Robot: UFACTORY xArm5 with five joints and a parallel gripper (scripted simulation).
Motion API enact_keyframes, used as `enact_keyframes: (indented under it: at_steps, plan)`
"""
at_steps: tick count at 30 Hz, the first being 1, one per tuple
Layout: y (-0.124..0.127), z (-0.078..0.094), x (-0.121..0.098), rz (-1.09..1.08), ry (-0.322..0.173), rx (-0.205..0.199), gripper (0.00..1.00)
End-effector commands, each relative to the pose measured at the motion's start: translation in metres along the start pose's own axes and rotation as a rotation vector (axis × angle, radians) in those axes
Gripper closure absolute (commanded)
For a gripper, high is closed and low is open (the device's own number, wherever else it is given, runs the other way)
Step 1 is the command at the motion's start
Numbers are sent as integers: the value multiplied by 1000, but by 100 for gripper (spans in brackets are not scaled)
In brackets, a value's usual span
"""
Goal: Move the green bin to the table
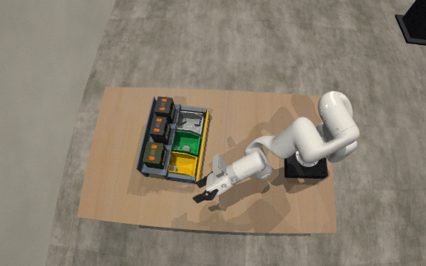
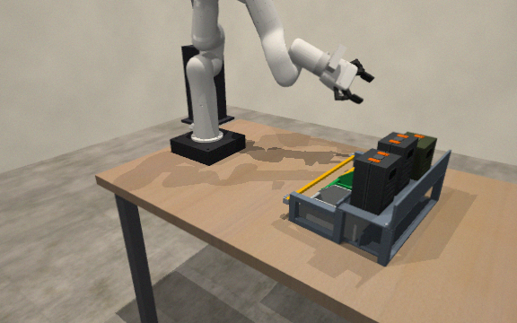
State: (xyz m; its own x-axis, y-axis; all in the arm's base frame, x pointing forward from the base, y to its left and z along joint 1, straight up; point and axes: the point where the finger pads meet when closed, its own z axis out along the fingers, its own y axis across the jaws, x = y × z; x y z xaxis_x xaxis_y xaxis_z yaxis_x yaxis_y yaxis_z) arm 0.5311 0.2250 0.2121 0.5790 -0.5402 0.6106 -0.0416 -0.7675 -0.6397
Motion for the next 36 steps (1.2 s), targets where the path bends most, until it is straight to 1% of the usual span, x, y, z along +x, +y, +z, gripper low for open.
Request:
enact_keyframes:
  at_steps: [1,4,5,7,8,21,22,24,25,36]
  plan:
    - [10,-2,5,33,18,-49,0]
    - [17,-3,7,51,15,-67,0]
    - [22,-4,8,63,14,-79,0]
    - [22,-4,8,63,14,-79,0]
    - [27,-5,10,75,12,-91,0]
    - [57,-9,19,155,1,-170,0]
    - [62,-10,20,167,-1,-183,0]
    - [62,-10,20,167,-1,-183,0]
    - [67,-11,22,180,-3,-195,0]
    - [93,-14,29,248,-12,-262,0]
